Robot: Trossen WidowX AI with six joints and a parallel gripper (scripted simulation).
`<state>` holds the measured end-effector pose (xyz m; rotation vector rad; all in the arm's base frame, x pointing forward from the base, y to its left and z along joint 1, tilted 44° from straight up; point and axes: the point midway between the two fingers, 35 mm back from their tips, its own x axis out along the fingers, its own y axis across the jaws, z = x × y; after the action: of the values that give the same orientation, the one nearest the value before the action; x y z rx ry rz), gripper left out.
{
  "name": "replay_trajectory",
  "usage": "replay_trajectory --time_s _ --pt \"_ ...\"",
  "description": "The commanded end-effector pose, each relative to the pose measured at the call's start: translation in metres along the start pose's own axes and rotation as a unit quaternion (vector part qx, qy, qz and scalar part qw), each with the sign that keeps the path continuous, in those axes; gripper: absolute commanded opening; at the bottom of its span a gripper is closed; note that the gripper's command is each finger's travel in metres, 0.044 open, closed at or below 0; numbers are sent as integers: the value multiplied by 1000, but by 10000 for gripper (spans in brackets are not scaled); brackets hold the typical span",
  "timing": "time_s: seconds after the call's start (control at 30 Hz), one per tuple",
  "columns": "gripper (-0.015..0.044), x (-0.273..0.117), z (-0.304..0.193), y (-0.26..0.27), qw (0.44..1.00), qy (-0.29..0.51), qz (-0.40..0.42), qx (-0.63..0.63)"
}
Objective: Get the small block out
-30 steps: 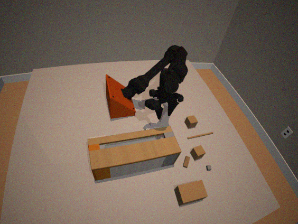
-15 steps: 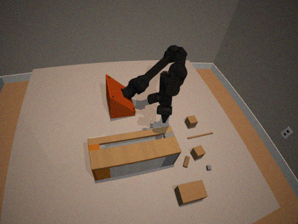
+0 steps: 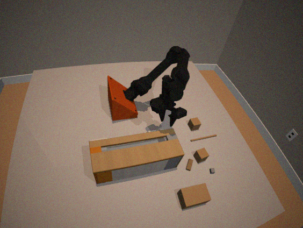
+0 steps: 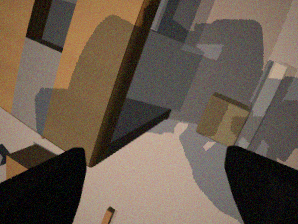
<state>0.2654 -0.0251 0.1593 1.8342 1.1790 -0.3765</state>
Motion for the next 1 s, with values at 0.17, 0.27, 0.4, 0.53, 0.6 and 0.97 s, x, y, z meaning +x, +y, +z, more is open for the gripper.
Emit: replay_trajectory --time_s 0.17,0.27,0.4,0.53,0.6,0.97 --pt "285 20 -1 -17 834 -1 -13 -552" --pt "285 22 -1 -18 787 0 -14 -616" --pt "285 26 -1 -20 717 1 -15 -697" --pt "285 28 -1 -22 640 2 -16 -768" --pt "285 29 -1 -23 598 3 -16 -801" --pt "285 37 2 -29 351 7 -14 -936"
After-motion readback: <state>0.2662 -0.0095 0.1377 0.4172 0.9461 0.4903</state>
